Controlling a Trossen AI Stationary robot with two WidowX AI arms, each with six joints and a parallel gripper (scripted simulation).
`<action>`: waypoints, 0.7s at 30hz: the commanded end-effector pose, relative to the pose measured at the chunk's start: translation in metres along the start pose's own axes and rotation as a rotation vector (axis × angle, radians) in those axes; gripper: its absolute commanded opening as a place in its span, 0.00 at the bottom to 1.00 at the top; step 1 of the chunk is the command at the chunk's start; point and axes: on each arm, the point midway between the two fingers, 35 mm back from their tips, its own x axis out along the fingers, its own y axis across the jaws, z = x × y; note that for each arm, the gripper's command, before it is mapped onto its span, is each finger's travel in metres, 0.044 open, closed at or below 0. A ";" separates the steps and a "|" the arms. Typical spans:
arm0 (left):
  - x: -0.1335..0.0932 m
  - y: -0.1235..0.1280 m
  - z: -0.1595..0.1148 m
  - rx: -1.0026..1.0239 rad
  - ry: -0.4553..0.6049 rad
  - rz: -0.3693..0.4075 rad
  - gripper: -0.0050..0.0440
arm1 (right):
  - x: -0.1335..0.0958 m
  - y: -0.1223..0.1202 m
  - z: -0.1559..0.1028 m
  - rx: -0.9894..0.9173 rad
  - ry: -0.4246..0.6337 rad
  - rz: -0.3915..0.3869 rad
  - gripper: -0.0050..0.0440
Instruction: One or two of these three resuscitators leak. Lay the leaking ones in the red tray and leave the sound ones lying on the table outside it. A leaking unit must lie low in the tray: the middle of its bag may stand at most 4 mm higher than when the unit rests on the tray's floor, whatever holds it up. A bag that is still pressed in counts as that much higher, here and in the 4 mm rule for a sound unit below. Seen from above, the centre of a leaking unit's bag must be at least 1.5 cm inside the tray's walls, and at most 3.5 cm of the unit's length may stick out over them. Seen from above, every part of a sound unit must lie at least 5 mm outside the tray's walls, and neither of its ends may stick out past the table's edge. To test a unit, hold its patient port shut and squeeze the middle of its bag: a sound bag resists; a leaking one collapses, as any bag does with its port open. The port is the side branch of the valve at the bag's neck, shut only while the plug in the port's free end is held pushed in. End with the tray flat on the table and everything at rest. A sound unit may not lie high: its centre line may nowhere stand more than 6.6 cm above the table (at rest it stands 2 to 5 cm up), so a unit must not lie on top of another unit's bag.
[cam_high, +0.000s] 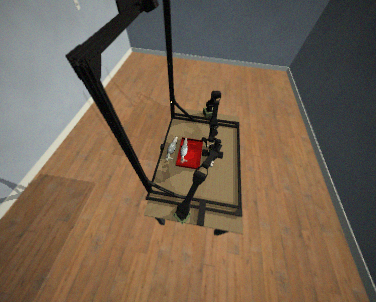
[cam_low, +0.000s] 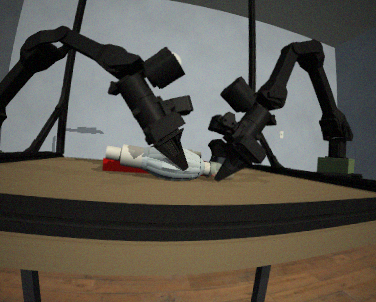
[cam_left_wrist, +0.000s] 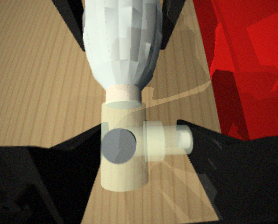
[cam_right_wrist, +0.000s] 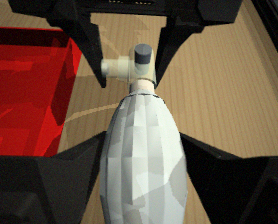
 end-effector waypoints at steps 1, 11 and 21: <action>0.000 0.000 0.000 0.000 0.000 0.000 0.10 | 0.000 0.000 0.000 0.001 0.002 0.000 0.10; 0.000 0.000 0.000 0.000 0.000 0.000 0.10 | 0.000 0.000 0.000 0.001 0.002 0.000 0.10; 0.000 0.000 -0.001 0.001 0.002 0.000 0.10 | 0.001 0.000 -0.001 0.003 0.002 0.001 1.00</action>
